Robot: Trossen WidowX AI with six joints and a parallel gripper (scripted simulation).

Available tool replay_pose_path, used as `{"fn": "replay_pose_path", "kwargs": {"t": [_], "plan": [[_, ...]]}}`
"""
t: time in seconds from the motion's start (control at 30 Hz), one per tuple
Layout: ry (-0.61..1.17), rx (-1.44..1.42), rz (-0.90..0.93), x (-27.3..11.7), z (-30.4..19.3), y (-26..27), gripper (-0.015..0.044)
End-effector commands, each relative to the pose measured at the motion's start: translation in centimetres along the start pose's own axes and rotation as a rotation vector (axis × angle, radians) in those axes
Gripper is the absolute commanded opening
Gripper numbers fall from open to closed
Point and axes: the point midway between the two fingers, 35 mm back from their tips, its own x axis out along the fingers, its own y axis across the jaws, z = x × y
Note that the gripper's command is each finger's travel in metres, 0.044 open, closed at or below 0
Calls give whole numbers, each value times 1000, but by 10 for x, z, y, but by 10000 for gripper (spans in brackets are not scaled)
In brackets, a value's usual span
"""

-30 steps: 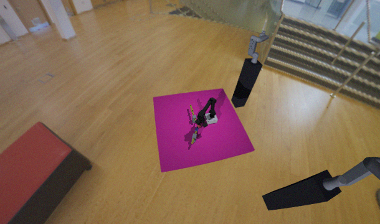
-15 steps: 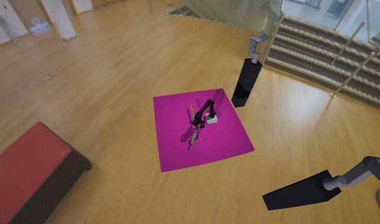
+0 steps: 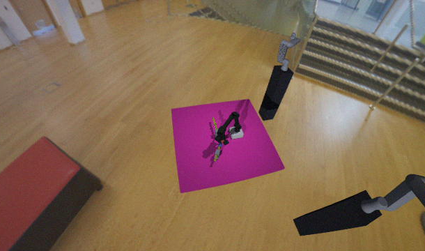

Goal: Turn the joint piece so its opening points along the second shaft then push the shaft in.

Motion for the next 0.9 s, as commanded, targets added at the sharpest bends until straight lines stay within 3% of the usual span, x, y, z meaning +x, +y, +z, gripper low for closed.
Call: {"fn": "replay_pose_path", "kwargs": {"t": [0.0, 0.07, 0.4, 0.87], "plan": [[13, -4, -10, 11, -1, -1, 440], [13, -4, -10, 12, -1, -1, 440], [13, -4, -10, 12, -1, -1, 182], [13, -4, -10, 12, -1, -1, 182]]}}
